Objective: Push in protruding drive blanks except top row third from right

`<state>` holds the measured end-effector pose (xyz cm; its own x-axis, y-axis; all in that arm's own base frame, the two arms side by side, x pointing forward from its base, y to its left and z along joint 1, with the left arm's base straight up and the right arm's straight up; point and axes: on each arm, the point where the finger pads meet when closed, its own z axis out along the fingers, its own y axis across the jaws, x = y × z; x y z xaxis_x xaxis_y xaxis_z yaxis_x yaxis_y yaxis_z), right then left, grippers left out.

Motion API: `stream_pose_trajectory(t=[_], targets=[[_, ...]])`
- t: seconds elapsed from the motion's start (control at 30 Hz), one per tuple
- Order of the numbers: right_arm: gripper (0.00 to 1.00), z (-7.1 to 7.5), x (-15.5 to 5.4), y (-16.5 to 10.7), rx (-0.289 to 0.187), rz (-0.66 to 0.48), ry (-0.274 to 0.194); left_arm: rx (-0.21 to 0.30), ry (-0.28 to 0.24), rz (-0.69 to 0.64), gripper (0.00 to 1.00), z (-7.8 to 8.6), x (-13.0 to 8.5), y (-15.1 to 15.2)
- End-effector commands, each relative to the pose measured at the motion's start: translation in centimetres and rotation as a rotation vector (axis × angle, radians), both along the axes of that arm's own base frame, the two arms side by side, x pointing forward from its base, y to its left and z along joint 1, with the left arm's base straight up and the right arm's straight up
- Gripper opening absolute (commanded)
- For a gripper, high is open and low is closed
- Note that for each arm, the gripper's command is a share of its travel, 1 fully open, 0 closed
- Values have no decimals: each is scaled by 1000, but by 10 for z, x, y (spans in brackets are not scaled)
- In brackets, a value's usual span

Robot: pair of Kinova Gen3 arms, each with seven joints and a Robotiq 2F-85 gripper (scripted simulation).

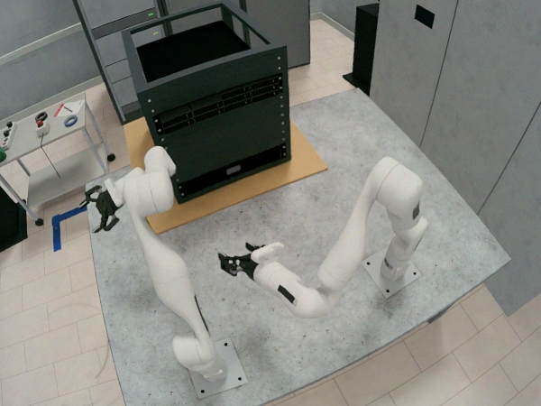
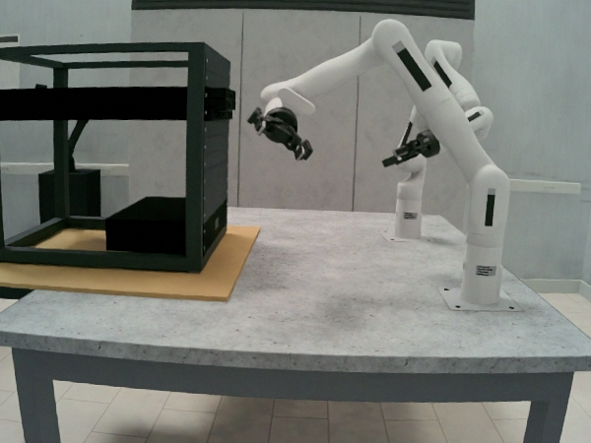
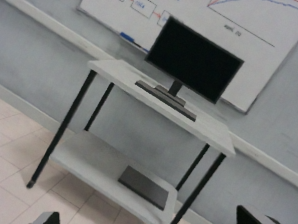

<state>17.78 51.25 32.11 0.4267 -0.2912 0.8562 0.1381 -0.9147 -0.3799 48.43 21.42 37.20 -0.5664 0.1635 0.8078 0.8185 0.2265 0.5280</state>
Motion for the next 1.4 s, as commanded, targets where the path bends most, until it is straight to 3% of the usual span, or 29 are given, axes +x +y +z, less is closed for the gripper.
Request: stream_pose_trajectory(t=[0.0, 0.83, 1.1, 1.37], targets=[[1000, 1, 0, 0, 2, 0, 0, 0, -2, 0, 1000, 1, 0, 0], [1000, 1, 0, 0, 2, 0, 0, -14, -7, 23, 1000, -3, -6, 8], [1000, 1, 0, 0, 2, 0, 0, -59, -25, 95, 1000, -15, -24, 33], [1000, 1, 0, 0, 2, 0, 0, -172, -88, 291, 1000, -45, -77, 88]])
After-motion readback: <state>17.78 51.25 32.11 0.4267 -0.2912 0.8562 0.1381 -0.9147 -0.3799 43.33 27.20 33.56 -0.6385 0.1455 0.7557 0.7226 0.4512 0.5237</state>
